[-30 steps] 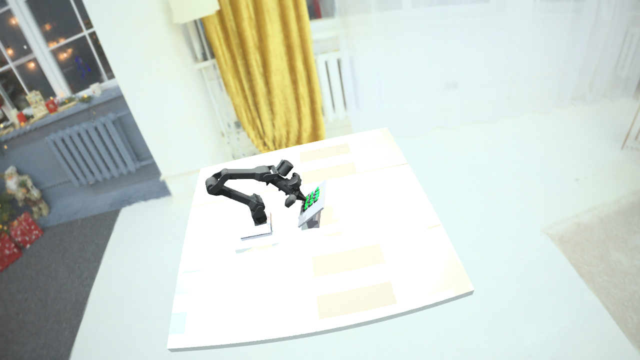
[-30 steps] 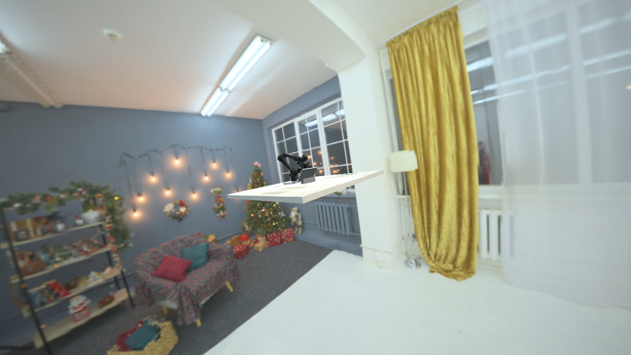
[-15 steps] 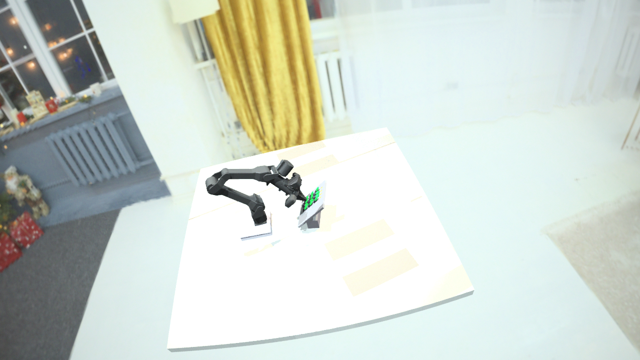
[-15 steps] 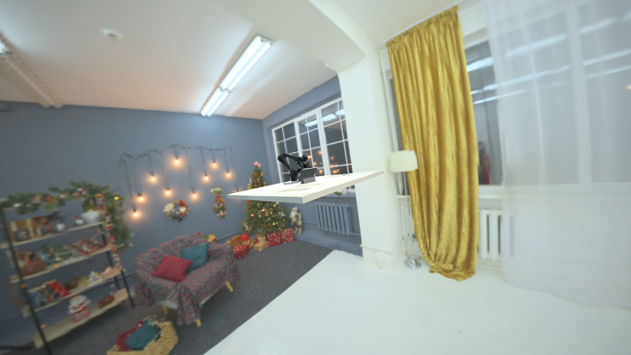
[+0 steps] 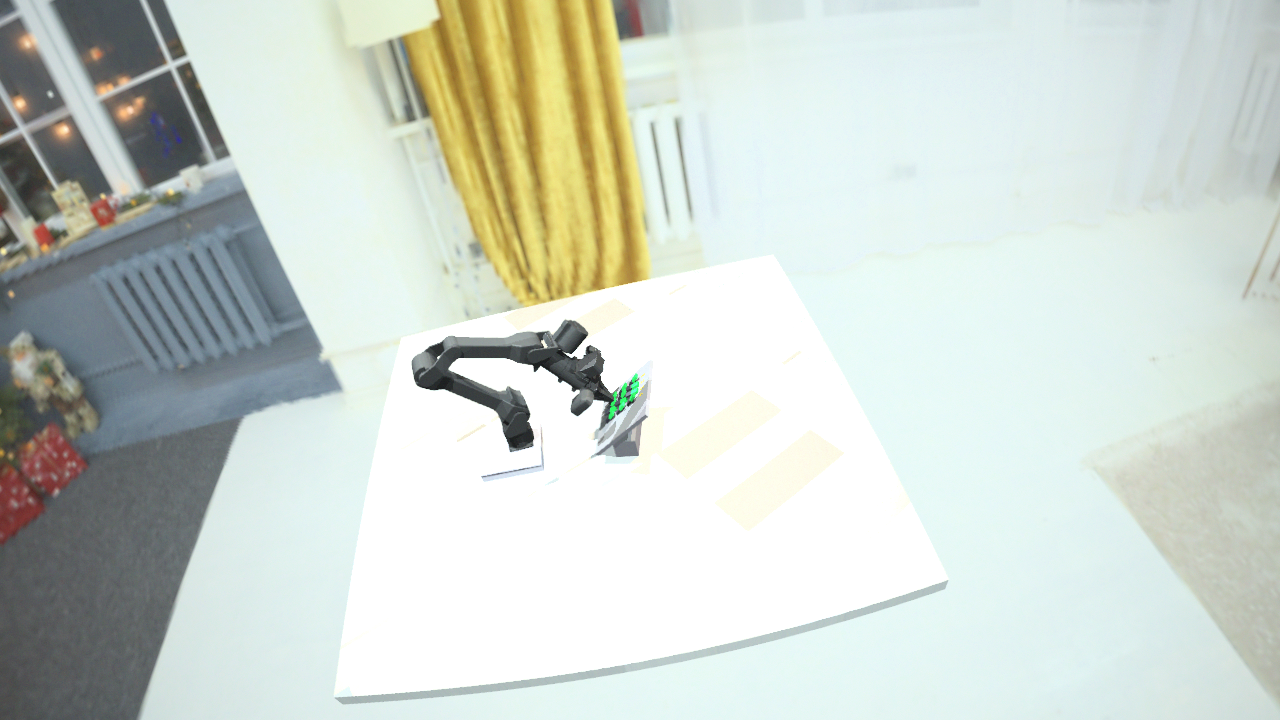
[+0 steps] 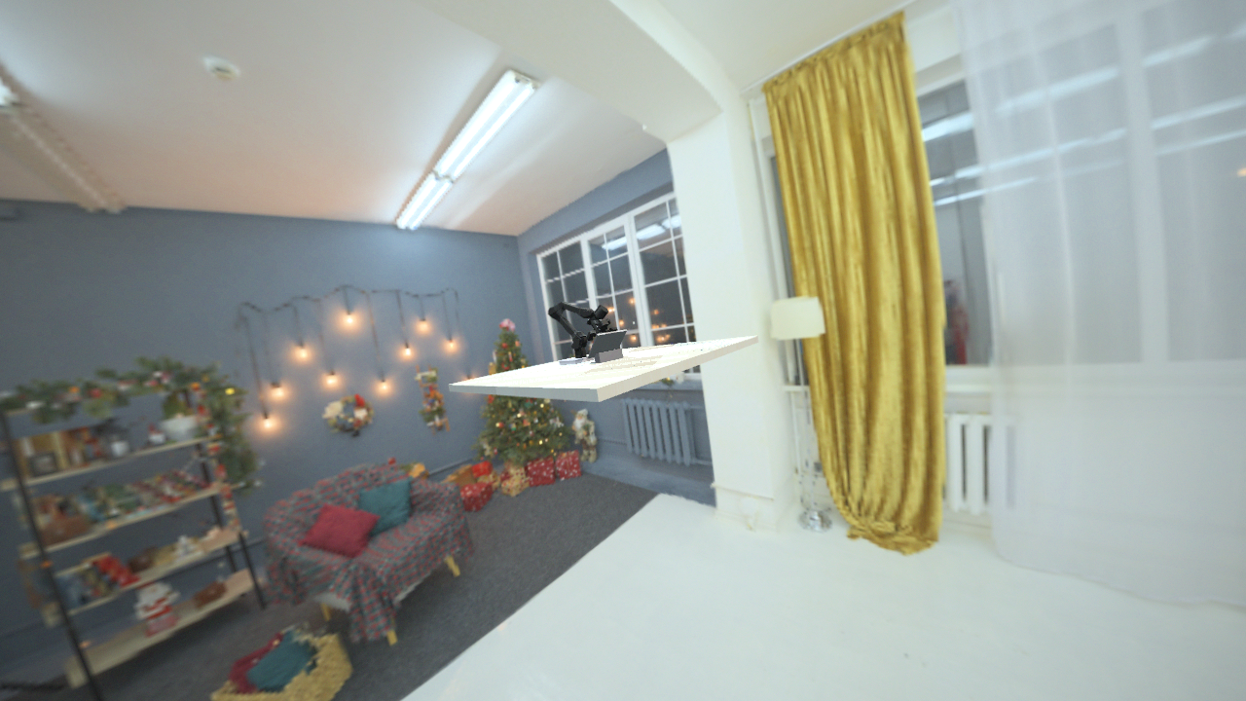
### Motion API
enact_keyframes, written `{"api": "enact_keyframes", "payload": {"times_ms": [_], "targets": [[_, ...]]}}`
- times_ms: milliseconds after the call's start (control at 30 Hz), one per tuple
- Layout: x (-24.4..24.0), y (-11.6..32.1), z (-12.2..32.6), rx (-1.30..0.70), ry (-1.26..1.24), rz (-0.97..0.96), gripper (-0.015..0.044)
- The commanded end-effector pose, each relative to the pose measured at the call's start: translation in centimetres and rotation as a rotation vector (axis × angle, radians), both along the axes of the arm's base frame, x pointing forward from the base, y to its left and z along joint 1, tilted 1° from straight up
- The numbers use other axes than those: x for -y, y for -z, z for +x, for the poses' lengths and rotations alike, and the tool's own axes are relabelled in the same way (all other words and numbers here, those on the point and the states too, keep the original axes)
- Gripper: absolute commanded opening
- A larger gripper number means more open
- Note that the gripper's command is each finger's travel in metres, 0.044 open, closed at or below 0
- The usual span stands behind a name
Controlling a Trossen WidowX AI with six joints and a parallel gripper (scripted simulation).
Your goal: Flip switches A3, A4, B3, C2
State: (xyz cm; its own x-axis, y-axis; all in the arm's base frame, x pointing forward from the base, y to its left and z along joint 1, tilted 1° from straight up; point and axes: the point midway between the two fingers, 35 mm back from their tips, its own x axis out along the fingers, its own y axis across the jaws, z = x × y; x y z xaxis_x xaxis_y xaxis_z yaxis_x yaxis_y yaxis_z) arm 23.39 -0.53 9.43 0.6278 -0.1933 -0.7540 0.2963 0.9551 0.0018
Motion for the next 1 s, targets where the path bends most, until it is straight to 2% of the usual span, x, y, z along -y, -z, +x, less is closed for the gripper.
{"api": "enact_keyframes", "payload": {"times_ms": [0, 833, 967], "targets": [[0.0, 0.3, -0.1, -0.008, -0.005, 0.000, 0.0000], [0.0, 0.6, 0.1, -0.008, -0.005, 0.000, 0.0000], [-0.9, -2.1, -1.8, 0.004, -0.002, -0.002, 0.0000]]}}
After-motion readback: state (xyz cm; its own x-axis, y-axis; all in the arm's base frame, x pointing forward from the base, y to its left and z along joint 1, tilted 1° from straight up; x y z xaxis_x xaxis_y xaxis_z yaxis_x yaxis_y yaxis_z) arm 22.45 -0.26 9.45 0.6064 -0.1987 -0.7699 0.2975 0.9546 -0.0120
